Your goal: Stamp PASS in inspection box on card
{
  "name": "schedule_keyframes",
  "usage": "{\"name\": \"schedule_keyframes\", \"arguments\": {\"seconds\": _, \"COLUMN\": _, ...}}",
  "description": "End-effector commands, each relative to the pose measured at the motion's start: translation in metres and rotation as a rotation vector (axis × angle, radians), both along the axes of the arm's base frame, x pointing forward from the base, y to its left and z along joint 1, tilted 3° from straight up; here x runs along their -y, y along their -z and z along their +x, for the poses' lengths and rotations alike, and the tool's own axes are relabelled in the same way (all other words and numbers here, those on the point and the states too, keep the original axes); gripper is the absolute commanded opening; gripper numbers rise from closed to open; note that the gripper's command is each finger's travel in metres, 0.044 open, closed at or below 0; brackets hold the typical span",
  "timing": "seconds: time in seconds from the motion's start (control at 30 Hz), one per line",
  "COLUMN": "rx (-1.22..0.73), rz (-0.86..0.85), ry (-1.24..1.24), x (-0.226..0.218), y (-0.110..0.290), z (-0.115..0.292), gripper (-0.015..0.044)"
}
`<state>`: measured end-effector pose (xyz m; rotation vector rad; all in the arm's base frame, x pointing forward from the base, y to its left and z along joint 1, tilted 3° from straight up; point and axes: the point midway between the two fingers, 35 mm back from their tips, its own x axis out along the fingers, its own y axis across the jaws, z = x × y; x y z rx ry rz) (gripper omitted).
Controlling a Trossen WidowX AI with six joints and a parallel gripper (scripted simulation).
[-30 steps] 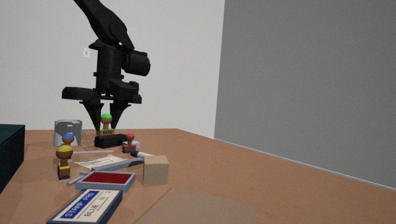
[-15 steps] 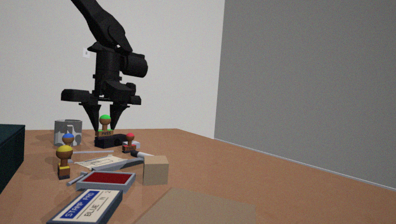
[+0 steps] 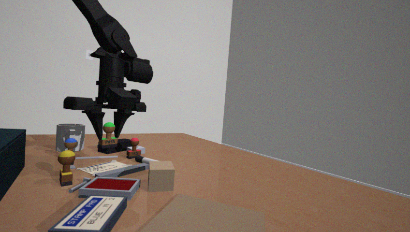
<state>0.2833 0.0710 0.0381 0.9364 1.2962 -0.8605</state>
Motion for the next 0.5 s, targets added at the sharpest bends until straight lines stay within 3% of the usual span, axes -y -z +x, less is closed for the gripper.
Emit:
{"name": "schedule_keyframes", "arguments": {"seconds": 0.0, "rx": -0.004, "rz": -0.007, "ry": -0.002, "x": 0.0007, "y": 0.0047, "z": 0.0, "gripper": 0.0}}
{"name": "schedule_keyframes", "arguments": {"seconds": 0.47, "rx": -0.003, "rz": -0.008, "ry": -0.007, "x": 0.0006, "y": 0.0141, "z": 0.001, "gripper": 0.0}}
